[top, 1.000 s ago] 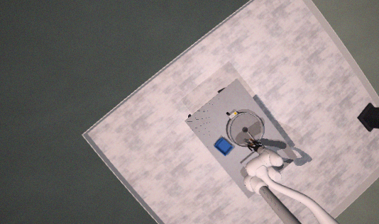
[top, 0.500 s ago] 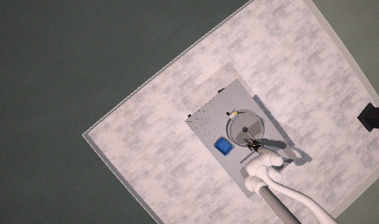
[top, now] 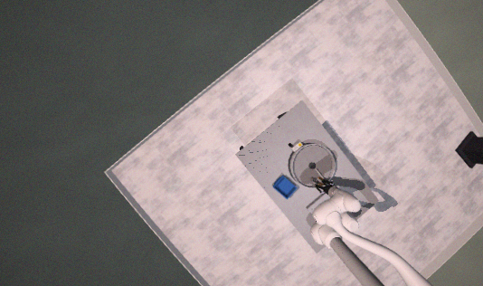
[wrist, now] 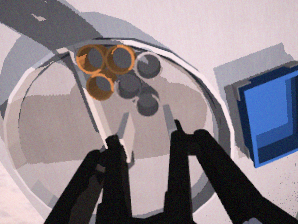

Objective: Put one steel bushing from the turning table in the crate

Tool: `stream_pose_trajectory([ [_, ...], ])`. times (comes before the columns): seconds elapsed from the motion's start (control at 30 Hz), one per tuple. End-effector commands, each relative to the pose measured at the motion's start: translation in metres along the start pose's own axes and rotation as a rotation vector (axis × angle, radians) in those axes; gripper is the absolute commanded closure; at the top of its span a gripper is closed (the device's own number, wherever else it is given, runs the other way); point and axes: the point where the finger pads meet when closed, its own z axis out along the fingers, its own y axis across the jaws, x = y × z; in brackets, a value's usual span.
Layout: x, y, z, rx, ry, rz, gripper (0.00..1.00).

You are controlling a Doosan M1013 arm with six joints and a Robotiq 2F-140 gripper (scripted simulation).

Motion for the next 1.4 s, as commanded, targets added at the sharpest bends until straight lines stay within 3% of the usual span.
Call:
stream_pose_trajectory([
  [0.0, 0.000, 0.000, 0.000, 0.000, 0.000, 0.000, 0.72],
  [0.43, 0.000, 0.000, 0.000, 0.000, 0.000, 0.000, 0.72],
  [0.77, 0.000, 0.000, 0.024, 0.000, 0.000, 0.000, 0.72],
  [1.37, 0.000, 0.000, 0.024, 0.000, 0.000, 0.000, 0.72],
])
